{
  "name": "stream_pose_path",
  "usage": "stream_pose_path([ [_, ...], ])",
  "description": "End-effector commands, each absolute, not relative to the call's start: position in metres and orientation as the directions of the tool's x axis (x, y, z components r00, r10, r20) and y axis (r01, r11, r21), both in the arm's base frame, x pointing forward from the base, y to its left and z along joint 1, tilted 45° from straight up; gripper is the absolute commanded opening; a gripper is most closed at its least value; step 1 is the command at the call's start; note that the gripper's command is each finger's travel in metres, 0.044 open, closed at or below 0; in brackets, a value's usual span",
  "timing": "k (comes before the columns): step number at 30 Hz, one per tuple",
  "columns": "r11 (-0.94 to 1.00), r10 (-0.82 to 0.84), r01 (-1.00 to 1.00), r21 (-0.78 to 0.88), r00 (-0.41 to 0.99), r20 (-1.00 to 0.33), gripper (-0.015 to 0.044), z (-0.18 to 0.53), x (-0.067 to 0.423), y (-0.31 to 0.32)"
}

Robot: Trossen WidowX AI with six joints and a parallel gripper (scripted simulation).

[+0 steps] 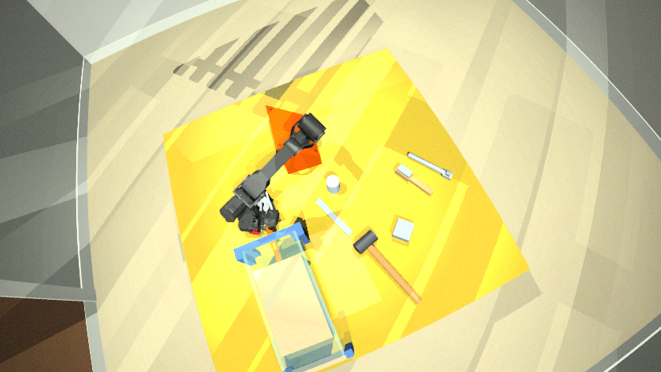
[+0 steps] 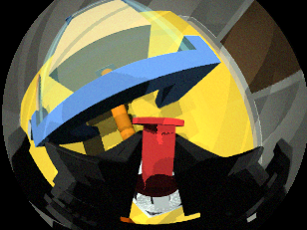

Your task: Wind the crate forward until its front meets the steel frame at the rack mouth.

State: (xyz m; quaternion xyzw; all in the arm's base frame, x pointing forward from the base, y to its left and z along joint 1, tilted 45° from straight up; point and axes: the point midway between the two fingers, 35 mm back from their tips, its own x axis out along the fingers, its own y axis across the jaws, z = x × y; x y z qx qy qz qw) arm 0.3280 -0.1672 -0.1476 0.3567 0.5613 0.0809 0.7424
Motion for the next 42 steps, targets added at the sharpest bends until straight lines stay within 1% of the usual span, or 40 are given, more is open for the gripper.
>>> stream_pose_path([
  [1,0.711,0.554,0.275,0.647,0.348,-0.756,0.0,-0.137,0.327,-0.15],
  [42,0.709,0.556,0.276,0.649,0.347,-0.755,0.0,-0.107,0.311,-0.119],
])
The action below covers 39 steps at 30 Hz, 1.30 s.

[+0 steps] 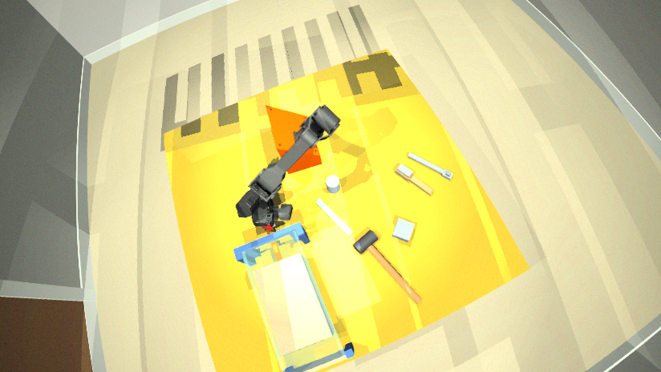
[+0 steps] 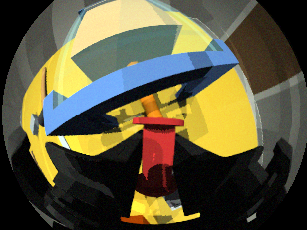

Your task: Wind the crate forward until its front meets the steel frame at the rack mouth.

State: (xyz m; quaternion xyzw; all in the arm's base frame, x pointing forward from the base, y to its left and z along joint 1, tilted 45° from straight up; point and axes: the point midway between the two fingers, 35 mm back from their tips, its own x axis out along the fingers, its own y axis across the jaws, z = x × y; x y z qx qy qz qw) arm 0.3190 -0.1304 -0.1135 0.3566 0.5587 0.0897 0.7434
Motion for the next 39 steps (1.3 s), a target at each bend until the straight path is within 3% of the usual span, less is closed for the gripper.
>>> stream_pose_path([
  [1,0.709,0.556,0.276,0.649,0.347,-0.755,0.0,-0.106,0.31,-0.118],
  [39,0.709,0.557,0.277,0.649,0.345,-0.755,0.0,-0.085,0.279,-0.098],
])
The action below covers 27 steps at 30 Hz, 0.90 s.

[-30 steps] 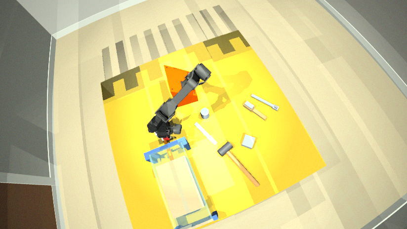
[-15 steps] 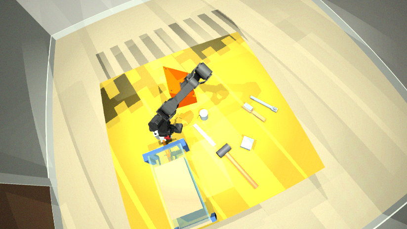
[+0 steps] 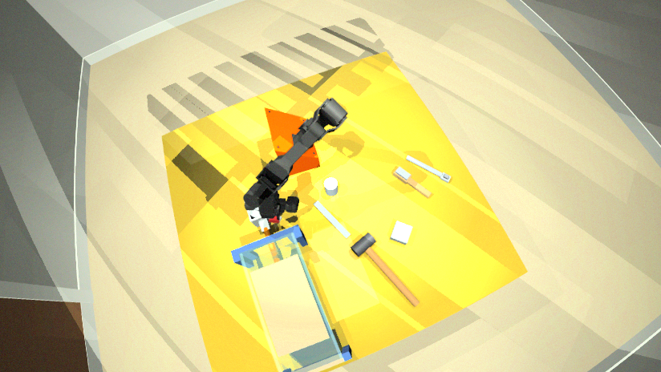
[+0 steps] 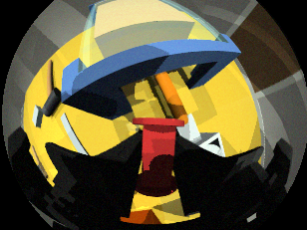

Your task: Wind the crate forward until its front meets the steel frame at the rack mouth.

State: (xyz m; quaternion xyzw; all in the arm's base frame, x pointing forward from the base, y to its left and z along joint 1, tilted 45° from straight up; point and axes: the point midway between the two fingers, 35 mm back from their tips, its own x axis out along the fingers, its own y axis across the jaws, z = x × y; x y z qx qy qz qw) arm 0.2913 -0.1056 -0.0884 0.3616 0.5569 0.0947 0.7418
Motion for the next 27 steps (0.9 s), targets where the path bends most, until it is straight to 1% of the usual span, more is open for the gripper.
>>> stream_pose_path([
  [1,0.709,0.557,0.277,0.649,0.345,-0.755,0.0,-0.085,0.278,-0.098],
  [27,0.708,0.557,0.278,0.649,0.344,-0.756,0.0,-0.076,0.251,-0.091],
])
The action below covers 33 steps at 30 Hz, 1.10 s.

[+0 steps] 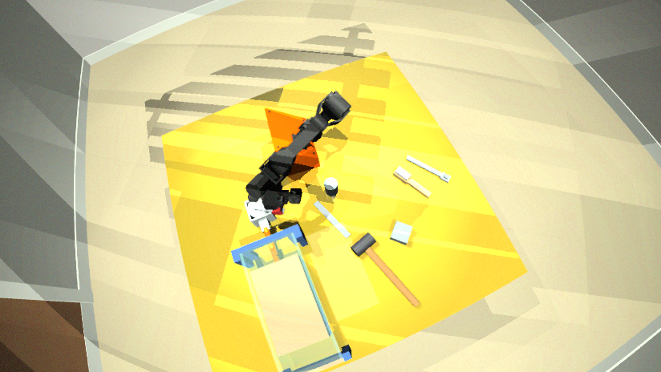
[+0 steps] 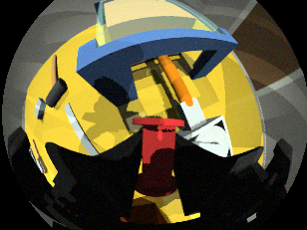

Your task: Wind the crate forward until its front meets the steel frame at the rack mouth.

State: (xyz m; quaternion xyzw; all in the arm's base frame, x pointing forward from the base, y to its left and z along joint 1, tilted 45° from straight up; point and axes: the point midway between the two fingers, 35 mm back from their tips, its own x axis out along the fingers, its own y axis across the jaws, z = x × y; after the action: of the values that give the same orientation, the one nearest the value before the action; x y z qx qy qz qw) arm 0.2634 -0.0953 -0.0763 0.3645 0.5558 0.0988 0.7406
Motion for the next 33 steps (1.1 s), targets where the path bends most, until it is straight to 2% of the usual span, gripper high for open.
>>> stream_pose_path([
  [1,0.708,0.557,0.278,0.649,0.344,-0.756,0.0,-0.076,0.25,-0.091],
  [33,0.709,0.557,0.28,0.648,0.342,-0.757,0.0,-0.073,0.213,-0.091],
])
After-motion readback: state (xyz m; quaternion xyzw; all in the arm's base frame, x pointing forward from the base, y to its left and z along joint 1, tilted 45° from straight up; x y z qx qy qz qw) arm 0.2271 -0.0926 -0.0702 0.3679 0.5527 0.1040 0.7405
